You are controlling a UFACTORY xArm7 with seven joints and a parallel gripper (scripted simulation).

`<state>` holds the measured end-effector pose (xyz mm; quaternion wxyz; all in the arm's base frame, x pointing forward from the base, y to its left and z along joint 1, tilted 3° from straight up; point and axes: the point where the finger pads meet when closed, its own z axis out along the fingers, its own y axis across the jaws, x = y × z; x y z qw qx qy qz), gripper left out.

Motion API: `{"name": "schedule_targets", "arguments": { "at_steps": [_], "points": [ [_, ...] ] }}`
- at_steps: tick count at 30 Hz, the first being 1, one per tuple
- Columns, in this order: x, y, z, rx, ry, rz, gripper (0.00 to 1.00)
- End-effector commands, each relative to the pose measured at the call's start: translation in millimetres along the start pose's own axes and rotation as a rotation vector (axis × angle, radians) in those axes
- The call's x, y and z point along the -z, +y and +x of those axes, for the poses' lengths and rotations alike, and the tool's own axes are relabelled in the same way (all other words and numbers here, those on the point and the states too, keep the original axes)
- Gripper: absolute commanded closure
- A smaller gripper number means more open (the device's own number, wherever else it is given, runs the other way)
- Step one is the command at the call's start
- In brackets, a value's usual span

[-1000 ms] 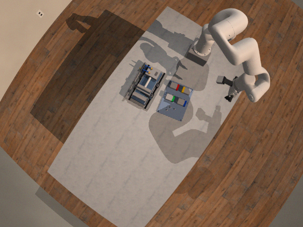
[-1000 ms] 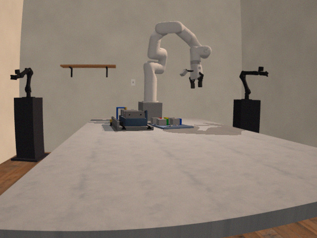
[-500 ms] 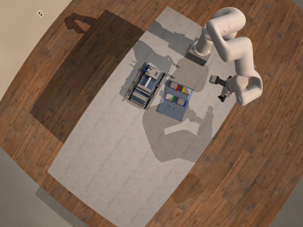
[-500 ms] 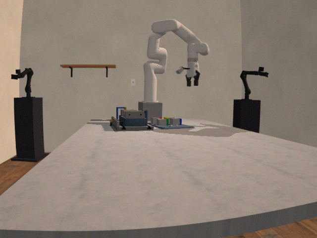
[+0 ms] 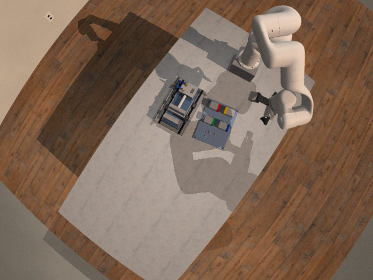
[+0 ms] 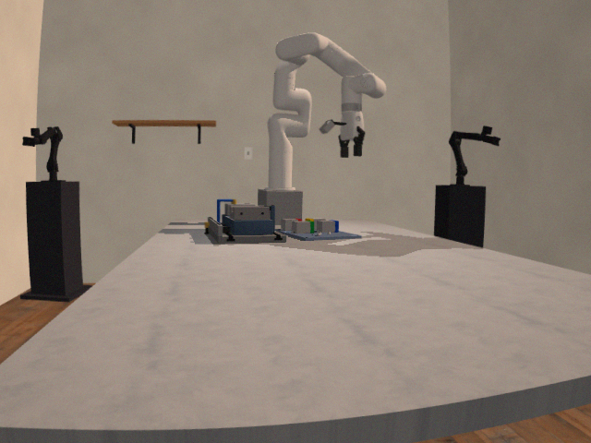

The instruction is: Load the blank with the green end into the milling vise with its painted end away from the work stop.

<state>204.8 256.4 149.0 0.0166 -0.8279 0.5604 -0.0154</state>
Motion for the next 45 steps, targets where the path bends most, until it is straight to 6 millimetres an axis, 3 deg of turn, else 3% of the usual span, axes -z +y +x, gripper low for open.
{"name": "schedule_targets", "arguments": {
  "at_steps": [1, 12, 19, 29, 36, 45],
  "points": [
    [2, -1, 2, 0.004, -0.004, 0.001, 0.00],
    [12, -17, 47, 0.004, -0.004, 0.001, 0.00],
    [12, -17, 47, 0.004, -0.004, 0.001, 0.00],
    [21, -33, 91, 0.004, -0.004, 0.002, 0.00],
    [21, -33, 91, 0.004, -0.004, 0.002, 0.00],
    [30, -48, 132, 0.004, -0.003, 0.002, 0.00]
  ]
}}
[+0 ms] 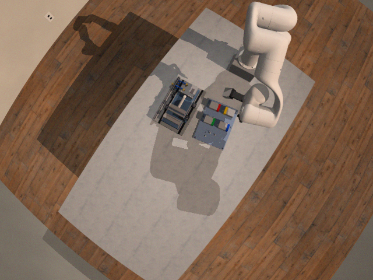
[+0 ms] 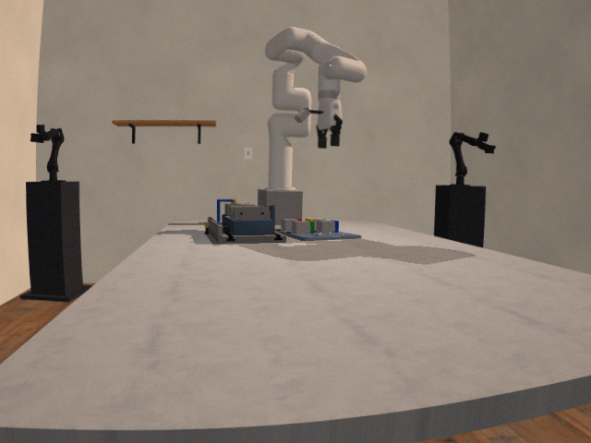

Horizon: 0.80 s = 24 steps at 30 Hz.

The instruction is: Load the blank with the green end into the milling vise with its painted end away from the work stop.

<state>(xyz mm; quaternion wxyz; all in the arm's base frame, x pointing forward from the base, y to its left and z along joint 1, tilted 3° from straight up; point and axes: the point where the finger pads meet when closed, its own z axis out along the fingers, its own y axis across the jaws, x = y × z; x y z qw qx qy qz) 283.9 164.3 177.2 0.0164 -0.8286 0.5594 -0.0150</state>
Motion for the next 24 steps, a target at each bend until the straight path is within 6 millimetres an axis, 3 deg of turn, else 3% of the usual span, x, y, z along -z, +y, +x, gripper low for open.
{"name": "schedule_targets", "arguments": {
  "at_steps": [1, 8, 18, 24],
  "points": [
    [6, -9, 21, 0.001, -0.003, 0.003, 0.00],
    [6, -9, 21, 0.001, -0.003, 0.003, 0.00],
    [18, -28, 75, 0.001, -0.002, 0.003, 0.00],
    [18, -28, 75, 0.001, -0.002, 0.003, 0.00]
  ]
}}
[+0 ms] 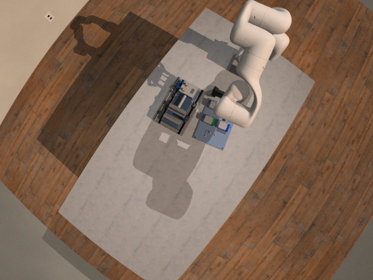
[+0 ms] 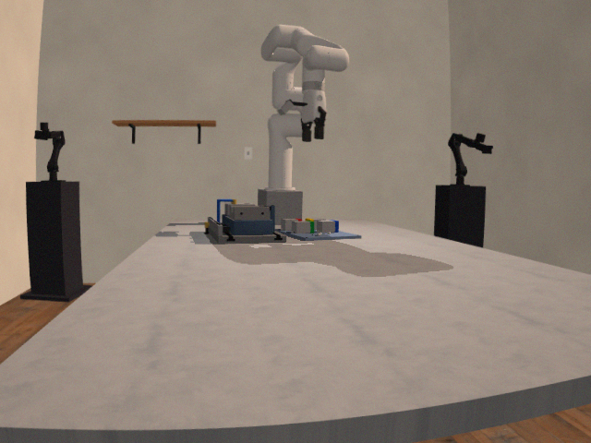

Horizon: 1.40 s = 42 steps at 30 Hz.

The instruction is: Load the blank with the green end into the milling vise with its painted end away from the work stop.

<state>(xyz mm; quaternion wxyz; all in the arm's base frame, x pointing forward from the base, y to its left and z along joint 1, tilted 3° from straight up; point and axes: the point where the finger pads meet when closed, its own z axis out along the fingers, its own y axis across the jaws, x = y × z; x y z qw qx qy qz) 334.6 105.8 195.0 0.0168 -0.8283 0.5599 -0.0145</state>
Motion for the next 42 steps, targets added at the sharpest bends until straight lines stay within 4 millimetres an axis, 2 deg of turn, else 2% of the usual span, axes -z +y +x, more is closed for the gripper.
{"name": "schedule_targets", "arguments": {
  "at_steps": [1, 11, 42],
  "points": [
    [2, -2, 2, 0.003, -0.001, 0.003, 0.00],
    [7, -11, 26, 0.003, -0.001, 0.003, 0.00],
    [5, -6, 14, 0.003, -0.001, 0.003, 0.00]
  ]
}}
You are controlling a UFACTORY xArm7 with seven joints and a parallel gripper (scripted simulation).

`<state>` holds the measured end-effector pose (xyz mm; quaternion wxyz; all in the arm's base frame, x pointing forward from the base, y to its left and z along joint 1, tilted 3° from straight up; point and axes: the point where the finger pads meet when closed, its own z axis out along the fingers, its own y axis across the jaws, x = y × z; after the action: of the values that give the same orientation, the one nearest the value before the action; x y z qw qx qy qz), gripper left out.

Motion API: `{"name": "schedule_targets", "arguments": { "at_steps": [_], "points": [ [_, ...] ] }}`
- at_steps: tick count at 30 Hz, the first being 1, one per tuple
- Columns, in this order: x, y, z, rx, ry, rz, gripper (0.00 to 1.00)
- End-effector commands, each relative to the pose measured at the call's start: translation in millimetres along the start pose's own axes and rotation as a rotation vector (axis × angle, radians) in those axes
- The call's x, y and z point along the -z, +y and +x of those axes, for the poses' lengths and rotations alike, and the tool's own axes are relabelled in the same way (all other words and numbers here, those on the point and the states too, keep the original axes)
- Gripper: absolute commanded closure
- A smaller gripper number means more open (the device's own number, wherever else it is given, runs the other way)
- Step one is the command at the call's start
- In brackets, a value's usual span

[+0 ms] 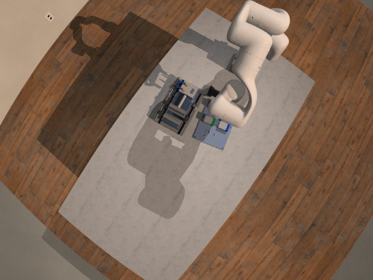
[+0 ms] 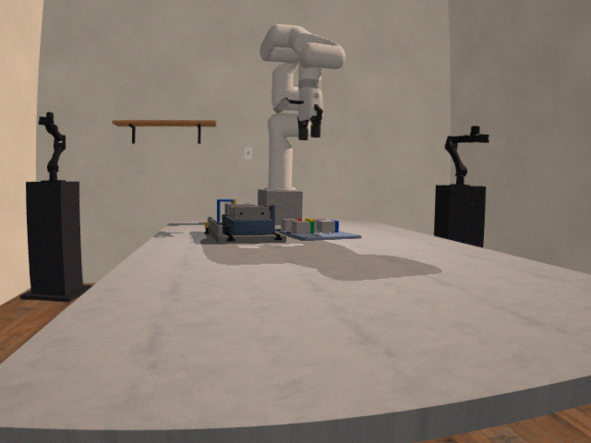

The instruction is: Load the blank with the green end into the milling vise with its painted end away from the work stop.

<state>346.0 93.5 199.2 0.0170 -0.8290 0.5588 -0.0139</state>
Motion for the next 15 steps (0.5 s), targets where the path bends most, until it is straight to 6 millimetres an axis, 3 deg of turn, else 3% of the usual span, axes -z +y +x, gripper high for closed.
{"name": "schedule_targets", "arguments": {
  "at_steps": [1, 15],
  "points": [
    [0.6, 0.0, -2.1, 0.000, 0.001, 0.003, 0.00],
    [0.1, 0.8, -4.2, 0.000, 0.001, 0.003, 0.00]
  ]
}}
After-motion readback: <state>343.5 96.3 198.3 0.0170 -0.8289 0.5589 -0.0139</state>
